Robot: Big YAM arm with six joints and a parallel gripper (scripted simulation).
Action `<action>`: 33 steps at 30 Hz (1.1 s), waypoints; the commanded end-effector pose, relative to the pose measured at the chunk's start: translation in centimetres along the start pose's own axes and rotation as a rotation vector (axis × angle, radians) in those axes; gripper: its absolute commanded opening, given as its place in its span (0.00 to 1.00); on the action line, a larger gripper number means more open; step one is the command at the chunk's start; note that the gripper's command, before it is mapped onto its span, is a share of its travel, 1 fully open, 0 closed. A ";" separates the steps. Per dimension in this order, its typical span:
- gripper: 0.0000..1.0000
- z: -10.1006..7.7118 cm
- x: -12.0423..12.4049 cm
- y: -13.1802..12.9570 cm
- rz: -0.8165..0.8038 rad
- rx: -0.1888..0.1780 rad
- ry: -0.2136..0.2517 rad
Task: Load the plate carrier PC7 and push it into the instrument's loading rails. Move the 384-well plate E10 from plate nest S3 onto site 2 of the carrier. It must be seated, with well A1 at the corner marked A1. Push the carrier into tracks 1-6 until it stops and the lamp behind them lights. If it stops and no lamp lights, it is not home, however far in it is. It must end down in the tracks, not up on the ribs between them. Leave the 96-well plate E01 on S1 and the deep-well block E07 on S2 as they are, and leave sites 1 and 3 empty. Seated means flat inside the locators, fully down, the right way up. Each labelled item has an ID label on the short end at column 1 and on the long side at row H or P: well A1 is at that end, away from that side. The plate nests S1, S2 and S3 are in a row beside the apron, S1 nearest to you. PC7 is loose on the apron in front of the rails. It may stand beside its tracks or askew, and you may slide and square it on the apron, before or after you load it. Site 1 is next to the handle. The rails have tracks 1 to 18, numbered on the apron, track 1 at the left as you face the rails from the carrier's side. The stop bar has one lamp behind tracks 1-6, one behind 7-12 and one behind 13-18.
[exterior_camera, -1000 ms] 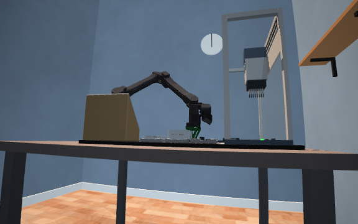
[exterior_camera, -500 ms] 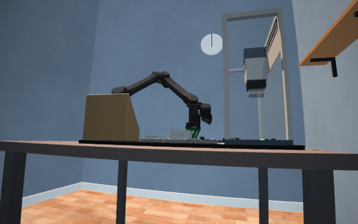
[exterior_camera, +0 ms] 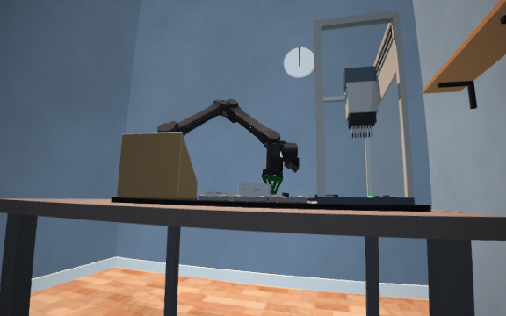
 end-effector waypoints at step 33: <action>1.00 -17.7 -1.5 1.1 -0.191 -0.015 -0.083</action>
Point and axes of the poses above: the point where the finger pads meet when closed, its own z axis out along the fingers, its own y axis across the jaws, x = y × z, the point moved 7 cm from there along -z, back along the fingers, and after that the axes turned 15 degrees about z, right-handed, at the moved point
